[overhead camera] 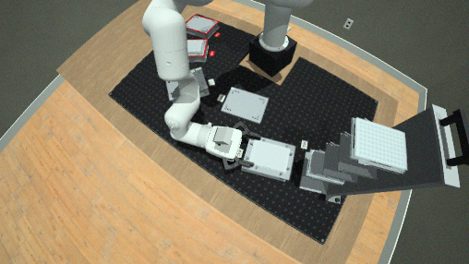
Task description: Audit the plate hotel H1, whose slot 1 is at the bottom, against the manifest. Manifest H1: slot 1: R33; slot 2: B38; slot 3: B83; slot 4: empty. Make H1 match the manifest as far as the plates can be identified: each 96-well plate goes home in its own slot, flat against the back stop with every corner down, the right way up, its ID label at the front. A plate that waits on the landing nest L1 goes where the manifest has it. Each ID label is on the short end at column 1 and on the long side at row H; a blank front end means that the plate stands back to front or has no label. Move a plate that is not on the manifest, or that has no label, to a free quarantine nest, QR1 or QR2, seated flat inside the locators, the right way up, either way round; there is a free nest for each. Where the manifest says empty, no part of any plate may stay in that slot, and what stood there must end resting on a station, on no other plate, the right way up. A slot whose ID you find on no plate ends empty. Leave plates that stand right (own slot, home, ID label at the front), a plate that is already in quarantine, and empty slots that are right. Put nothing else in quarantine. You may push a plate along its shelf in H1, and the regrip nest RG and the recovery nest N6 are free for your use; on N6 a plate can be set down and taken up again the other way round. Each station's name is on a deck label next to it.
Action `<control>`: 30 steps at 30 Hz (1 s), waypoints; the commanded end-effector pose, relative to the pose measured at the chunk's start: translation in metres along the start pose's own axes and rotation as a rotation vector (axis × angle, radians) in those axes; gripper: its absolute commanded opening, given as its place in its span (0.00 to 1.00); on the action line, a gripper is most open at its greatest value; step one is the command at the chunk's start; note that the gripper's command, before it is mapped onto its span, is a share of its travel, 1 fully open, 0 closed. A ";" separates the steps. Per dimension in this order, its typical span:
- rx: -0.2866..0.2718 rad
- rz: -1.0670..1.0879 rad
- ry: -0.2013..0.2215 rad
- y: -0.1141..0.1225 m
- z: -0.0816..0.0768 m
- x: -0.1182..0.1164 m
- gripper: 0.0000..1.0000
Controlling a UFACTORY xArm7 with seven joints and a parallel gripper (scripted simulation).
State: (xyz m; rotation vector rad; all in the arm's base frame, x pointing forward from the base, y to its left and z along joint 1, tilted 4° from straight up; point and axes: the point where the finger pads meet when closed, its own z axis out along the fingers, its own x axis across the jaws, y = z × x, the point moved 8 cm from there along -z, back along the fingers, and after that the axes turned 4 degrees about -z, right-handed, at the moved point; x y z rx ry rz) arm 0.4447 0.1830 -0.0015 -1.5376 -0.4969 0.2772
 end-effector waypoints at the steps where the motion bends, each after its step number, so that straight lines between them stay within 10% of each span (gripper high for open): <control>1: -0.001 -0.003 0.000 -0.001 0.000 0.001 1.00; 30: -0.001 -0.003 0.000 -0.001 -0.040 0.001 1.00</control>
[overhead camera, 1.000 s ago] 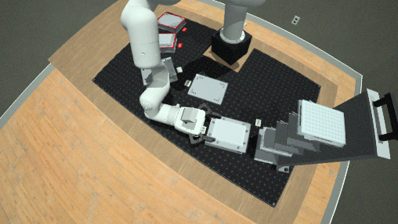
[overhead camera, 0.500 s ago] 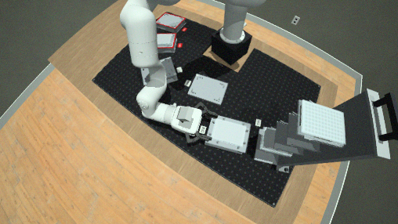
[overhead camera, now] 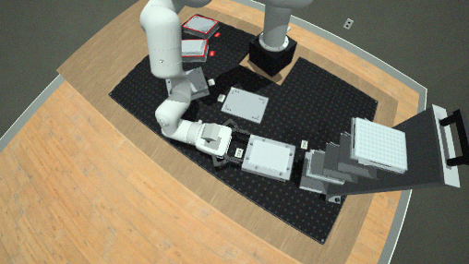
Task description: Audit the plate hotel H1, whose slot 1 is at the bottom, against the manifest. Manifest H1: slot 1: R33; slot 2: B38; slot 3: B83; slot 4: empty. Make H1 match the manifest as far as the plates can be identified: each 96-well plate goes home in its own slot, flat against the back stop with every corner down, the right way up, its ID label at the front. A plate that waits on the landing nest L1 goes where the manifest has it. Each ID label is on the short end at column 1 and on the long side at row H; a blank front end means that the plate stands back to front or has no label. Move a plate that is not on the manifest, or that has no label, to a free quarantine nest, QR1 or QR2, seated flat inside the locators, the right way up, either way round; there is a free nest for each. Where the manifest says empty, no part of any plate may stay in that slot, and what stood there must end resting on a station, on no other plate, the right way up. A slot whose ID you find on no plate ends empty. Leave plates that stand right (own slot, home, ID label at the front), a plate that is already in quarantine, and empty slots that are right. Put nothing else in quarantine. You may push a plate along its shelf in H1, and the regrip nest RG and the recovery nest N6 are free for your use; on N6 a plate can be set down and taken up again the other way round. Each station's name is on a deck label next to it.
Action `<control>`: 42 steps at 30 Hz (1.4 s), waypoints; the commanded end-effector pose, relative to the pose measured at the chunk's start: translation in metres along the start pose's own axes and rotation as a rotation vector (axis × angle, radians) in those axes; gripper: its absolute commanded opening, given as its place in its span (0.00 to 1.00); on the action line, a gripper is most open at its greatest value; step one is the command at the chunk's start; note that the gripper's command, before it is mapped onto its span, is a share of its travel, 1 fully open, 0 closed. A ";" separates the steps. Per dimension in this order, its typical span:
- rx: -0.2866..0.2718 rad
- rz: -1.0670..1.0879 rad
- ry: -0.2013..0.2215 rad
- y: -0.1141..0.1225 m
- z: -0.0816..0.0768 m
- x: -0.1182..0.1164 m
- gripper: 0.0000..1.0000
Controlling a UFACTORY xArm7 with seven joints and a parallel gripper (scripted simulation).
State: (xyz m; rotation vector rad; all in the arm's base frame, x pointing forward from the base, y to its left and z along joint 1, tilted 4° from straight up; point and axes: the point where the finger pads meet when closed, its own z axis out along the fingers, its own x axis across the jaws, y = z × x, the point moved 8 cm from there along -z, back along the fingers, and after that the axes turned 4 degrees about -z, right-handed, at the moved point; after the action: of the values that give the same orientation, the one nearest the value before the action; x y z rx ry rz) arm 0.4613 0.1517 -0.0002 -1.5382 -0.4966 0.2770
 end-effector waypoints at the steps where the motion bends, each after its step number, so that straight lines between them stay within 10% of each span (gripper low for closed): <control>1: -0.001 -0.004 0.000 -0.001 -0.007 0.001 1.00; 42: -0.001 -0.004 0.000 -0.015 -0.024 0.002 1.00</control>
State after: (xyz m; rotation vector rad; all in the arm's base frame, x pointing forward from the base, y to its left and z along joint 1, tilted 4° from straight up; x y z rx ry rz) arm 0.4726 0.1307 0.0104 -1.5377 -0.4983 0.2764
